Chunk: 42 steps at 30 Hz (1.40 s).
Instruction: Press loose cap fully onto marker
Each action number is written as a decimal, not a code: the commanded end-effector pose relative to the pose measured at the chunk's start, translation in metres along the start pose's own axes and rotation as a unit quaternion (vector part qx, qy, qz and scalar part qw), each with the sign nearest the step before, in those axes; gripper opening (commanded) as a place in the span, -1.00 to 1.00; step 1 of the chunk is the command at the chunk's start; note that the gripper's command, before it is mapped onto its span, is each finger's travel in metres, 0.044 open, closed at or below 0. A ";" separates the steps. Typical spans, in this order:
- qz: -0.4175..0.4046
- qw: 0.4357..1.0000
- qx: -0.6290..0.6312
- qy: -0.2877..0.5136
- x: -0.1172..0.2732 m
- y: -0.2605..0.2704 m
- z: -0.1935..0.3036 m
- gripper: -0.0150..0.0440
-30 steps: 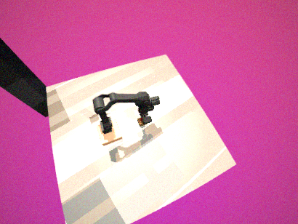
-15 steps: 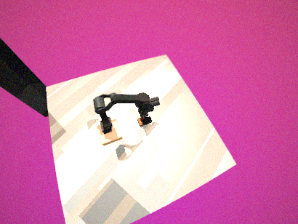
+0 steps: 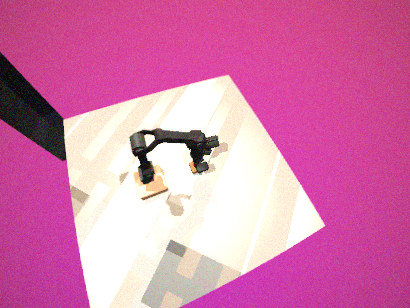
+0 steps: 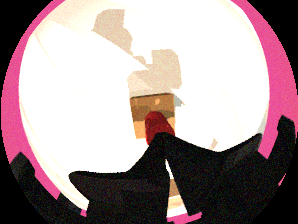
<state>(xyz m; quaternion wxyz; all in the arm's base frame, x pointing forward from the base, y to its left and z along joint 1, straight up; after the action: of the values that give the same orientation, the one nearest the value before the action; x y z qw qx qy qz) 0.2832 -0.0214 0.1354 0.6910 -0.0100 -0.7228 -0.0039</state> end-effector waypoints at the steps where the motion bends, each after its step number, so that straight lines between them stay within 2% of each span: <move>1: -0.001 1.000 0.002 0.005 -0.008 0.000 0.001 -0.49; 13: 0.000 1.000 0.000 -0.003 -0.003 0.000 -0.002 -0.49; 20: 0.000 1.000 0.000 -0.002 0.076 0.000 -0.004 -0.49; 25: 0.000 1.000 0.000 -0.002 0.084 0.000 -0.002 -0.49; 42: 0.000 1.000 0.000 -0.002 0.084 0.000 -0.002 1.00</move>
<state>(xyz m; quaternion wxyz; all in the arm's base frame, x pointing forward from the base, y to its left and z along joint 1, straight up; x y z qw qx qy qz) 0.2819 -0.0211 0.2199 0.6884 -0.0096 -0.7252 -0.0037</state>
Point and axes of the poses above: the point midway between the two fingers, 35 mm back from their tips, its own x axis back along the fingers, its own y axis across the jaws, z = x × y, the point moved 6 cm from there along x, back along the fingers, and after that the axes turned 1 degree about -x, right-handed, at the moved point
